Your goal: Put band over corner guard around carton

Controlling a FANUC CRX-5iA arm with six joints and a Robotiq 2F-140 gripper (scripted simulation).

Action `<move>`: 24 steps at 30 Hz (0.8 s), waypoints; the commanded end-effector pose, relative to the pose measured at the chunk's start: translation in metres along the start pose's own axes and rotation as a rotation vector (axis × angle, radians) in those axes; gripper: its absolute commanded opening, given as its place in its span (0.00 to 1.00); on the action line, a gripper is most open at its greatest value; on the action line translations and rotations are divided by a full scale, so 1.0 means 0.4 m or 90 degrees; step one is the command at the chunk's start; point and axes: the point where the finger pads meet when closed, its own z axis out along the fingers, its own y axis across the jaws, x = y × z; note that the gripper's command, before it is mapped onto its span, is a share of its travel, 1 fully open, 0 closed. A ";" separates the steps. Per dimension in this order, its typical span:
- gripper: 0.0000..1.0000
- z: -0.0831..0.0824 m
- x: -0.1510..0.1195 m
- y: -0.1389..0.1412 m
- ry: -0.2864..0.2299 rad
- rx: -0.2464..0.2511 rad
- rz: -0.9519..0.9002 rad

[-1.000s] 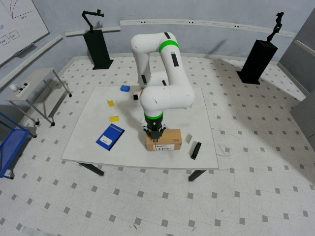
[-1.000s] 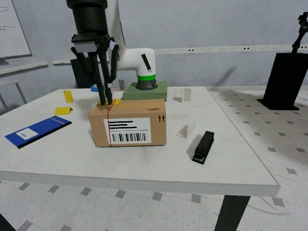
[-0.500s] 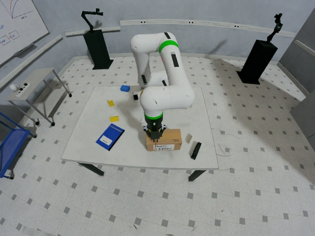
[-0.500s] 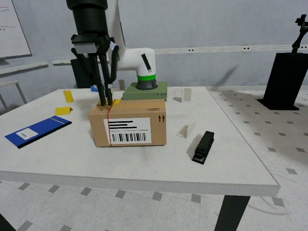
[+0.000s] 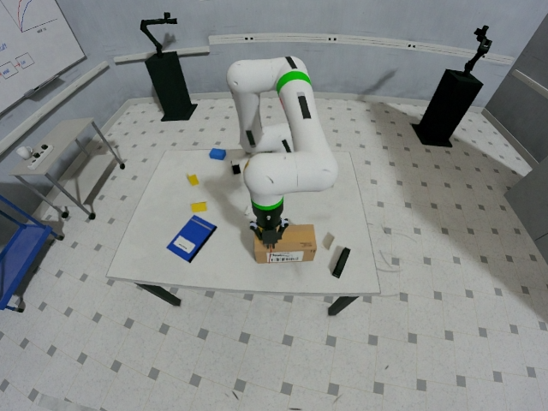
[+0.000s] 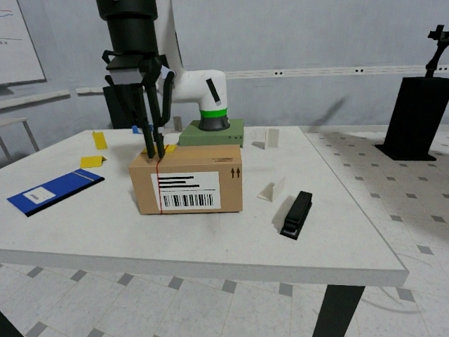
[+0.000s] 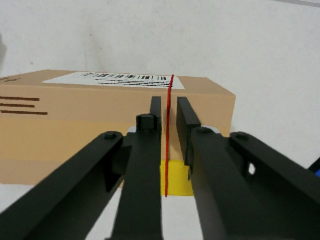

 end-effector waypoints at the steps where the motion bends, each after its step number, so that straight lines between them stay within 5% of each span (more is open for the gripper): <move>1: 0.18 0.000 0.001 0.001 0.001 0.000 0.000; 24: 0.18 0.027 0.002 0.001 0.001 0.000 0.000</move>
